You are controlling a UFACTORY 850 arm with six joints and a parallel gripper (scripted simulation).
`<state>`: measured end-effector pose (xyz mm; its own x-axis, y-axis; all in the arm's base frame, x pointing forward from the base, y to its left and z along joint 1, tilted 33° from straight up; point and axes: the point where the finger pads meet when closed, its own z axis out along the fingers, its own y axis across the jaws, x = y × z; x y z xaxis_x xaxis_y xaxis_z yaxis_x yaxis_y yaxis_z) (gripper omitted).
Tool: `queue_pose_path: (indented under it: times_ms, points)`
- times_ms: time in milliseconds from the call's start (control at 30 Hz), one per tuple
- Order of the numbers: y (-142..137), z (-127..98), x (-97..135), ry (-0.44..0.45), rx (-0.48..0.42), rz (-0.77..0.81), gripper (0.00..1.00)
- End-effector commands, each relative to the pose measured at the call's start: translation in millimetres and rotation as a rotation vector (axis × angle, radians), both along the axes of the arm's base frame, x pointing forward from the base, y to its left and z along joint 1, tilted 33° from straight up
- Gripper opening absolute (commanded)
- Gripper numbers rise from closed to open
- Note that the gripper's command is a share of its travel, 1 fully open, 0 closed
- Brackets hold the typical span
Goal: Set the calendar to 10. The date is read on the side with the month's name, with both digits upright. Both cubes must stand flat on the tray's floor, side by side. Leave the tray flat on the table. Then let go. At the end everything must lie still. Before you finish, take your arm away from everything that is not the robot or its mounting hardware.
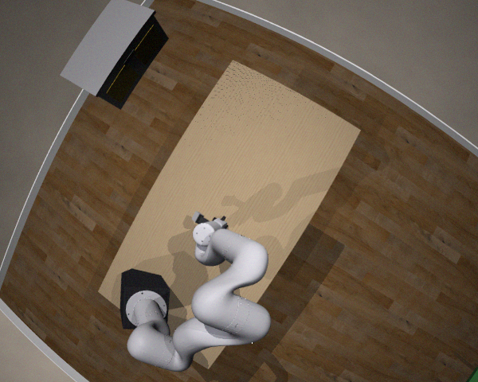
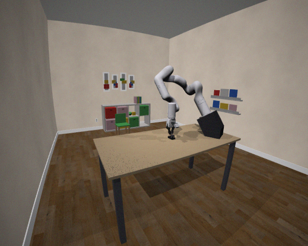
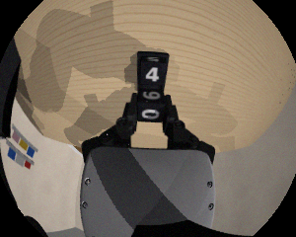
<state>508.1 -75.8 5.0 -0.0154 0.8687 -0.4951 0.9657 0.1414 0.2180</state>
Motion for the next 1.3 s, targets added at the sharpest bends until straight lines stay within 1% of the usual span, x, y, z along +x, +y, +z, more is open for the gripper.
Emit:
queue_pose_path:
  times_ms: [0, 133, 233, 633, 667, 700, 733, 767, 800, 900, 933, 967, 1067, 1267]
  points:
    - [16, 29, -8, 0.0, -0.001, 0.0, 0.29]
    - [26, 48, -14, 0.0, -0.001, 0.0, 0.29]
    - [30, 54, -16, 0.0, -0.001, 0.0, 0.29]
    - [32, 54, -16, 0.001, -0.001, 0.001, 0.29]
    - [39, 50, -15, 0.004, -0.002, 0.006, 0.29]
    - [53, 40, -13, 0.011, -0.004, 0.018, 0.29]
    - [73, 27, -12, 0.021, -0.008, 0.035, 0.29]
    - [73, 27, -12, 0.021, -0.008, 0.035, 0.29]
    - [95, 12, -12, 0.031, -0.014, 0.054, 0.29]
    - [95, 12, -12, 0.031, -0.014, 0.054, 0.29]
    - [115, -1, -14, 0.04, -0.02, 0.071, 0.29]
    - [129, -11, -16, 0.046, -0.024, 0.083, 0.29]
    - [137, -17, -17, 0.05, -0.027, 0.09, 0.29]
    - [137, -17, -17, 0.05, -0.027, 0.09, 0.29]
